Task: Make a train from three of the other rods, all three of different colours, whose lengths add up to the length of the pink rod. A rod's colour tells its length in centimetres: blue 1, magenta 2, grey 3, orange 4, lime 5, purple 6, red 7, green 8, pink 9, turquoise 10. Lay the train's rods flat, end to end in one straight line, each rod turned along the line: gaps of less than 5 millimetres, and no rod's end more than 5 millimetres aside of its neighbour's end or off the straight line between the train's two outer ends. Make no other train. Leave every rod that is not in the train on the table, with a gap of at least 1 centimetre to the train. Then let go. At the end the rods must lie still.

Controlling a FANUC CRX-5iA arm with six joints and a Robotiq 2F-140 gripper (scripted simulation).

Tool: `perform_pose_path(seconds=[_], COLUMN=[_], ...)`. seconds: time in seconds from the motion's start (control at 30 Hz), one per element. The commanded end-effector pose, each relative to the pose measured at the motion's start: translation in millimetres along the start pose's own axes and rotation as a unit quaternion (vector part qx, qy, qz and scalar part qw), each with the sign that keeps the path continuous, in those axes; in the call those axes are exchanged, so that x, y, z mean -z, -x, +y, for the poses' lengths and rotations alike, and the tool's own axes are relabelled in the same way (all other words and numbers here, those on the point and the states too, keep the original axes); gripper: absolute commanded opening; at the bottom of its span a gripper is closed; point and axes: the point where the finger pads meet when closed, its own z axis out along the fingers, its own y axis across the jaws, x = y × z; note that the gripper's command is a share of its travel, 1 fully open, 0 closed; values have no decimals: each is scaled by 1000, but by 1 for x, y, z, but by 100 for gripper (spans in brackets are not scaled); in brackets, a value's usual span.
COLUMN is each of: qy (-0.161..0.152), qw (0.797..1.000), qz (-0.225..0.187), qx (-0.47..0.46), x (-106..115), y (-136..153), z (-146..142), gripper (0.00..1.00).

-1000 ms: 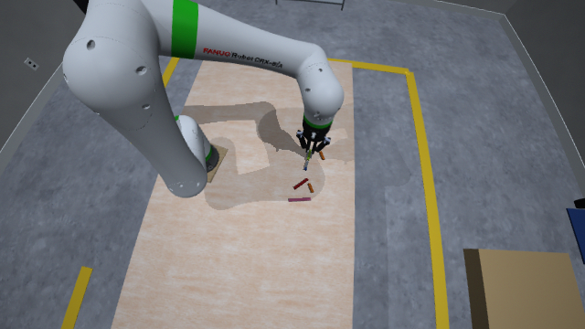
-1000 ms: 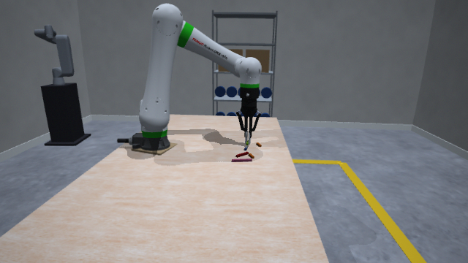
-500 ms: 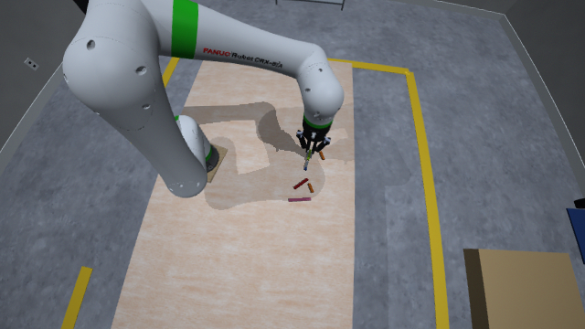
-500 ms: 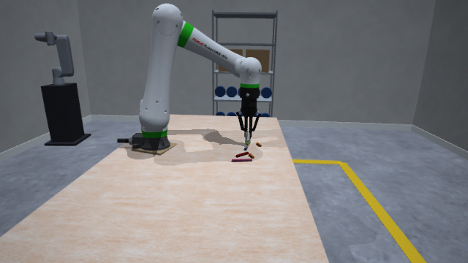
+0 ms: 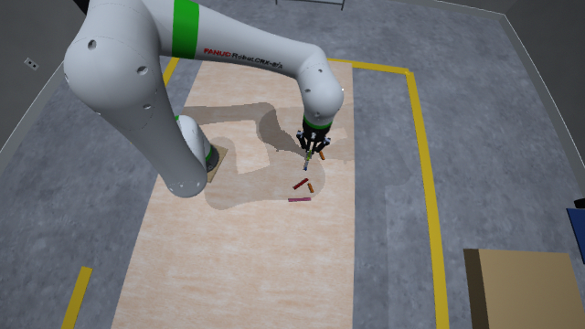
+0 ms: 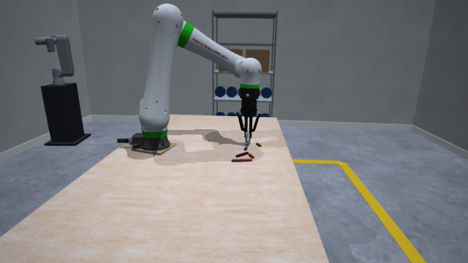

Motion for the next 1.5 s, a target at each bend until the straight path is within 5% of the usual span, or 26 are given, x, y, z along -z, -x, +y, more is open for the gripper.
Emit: perform_pose_path(seconds=[0.0,1.47], qy=[0,0], qw=[1000,1000], qz=[0,0], qx=[0,0], x=[-1,-9], y=[0,0], z=[0,0], gripper=[3,3])
